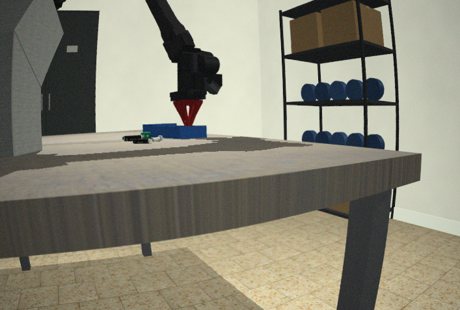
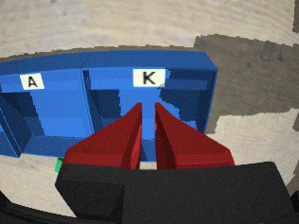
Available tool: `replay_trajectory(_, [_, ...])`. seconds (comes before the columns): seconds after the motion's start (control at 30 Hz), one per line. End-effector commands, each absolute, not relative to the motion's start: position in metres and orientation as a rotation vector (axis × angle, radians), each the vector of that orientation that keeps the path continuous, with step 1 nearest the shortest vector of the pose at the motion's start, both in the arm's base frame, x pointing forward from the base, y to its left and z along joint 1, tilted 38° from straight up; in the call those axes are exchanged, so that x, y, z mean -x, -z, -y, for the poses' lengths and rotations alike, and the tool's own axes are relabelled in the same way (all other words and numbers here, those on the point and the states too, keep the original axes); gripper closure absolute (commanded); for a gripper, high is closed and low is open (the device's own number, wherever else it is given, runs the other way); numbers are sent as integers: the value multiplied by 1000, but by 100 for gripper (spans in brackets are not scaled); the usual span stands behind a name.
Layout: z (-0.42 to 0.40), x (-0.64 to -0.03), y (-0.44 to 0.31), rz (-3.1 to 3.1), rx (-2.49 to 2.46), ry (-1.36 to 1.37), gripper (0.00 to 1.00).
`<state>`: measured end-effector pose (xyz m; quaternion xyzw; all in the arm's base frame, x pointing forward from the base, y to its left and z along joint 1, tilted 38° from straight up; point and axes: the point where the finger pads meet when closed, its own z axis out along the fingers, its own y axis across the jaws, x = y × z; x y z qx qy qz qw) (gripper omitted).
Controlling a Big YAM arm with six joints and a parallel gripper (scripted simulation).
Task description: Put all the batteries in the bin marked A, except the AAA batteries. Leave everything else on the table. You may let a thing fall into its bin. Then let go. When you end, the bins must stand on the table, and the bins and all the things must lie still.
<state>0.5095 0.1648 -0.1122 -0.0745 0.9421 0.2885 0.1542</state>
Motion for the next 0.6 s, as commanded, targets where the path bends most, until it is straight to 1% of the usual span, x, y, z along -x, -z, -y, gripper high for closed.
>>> replay_trajectory(0.0, [-150, -511, 101, -2692, 196, -822, 91])
replay_trajectory(0.27, [-146, -509, 94, -2690, 197, -821, 91])
replay_trajectory(0.3, [-148, -501, 107, -2721, 195, -828, 91])
replay_trajectory(0.37, [-147, -507, 90, -2691, 206, -823, 91])
replay_trajectory(0.57, [-130, -502, 72, -2690, 197, -821, 91])
